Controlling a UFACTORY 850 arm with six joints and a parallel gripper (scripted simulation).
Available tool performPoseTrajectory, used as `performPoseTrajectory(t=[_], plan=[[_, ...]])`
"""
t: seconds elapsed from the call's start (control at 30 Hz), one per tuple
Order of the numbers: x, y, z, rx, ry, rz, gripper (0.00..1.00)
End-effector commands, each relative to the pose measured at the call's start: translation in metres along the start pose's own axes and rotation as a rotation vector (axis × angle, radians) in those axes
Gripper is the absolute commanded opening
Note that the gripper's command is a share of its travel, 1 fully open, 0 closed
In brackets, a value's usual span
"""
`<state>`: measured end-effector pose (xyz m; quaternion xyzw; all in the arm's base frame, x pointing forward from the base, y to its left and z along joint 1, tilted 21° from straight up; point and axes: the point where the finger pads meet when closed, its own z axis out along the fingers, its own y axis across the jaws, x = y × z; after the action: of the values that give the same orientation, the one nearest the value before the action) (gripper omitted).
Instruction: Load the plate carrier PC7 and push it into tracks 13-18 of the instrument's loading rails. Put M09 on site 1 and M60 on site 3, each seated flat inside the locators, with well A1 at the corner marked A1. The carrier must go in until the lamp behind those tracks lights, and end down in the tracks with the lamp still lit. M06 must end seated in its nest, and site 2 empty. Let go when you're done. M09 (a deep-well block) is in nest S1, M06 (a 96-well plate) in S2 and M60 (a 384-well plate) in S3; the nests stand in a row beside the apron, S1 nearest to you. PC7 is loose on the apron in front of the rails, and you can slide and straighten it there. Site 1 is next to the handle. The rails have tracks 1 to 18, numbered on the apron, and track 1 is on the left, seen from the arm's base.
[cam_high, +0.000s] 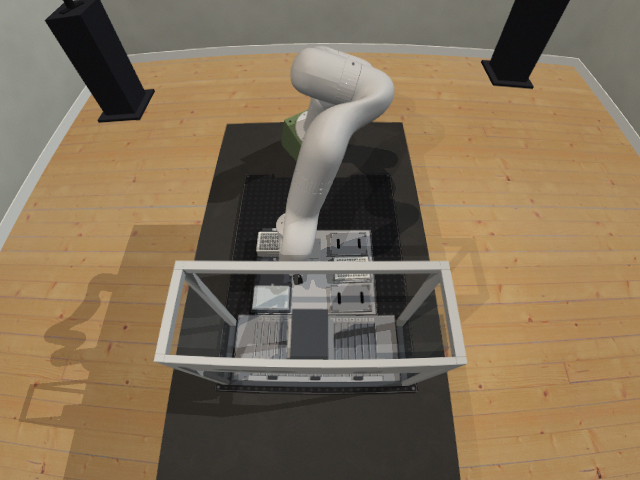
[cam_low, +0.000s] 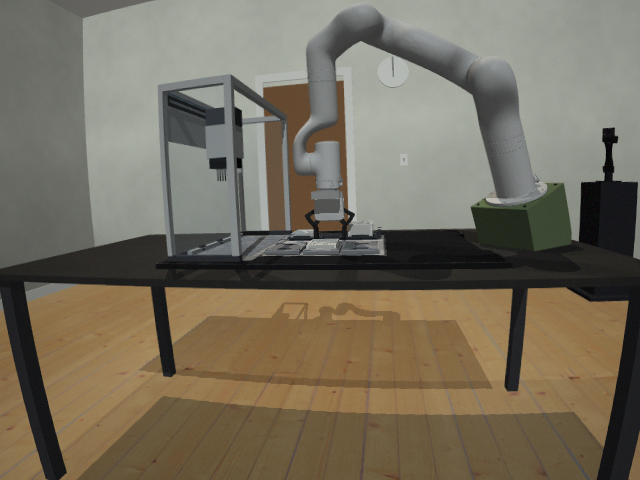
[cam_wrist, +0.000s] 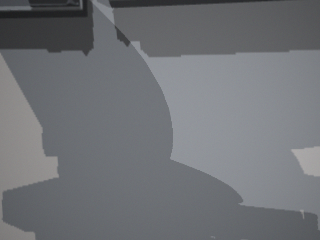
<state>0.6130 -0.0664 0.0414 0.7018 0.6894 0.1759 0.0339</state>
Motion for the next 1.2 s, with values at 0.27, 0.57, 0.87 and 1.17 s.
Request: performPoseTrajectory(t=[0.27,0.57,0.87,1.17], plan=[[0.000,0.001,-0.019,-0.001,0.000,0.000,1.00],[0.000,0.001,-0.034,-0.001,0.000,0.000,1.00],[0.000,0.001,-0.045,-0.001,0.000,0.000,1.00],[0.000,0.001,-0.060,-0.001,0.000,0.000,1.00]])
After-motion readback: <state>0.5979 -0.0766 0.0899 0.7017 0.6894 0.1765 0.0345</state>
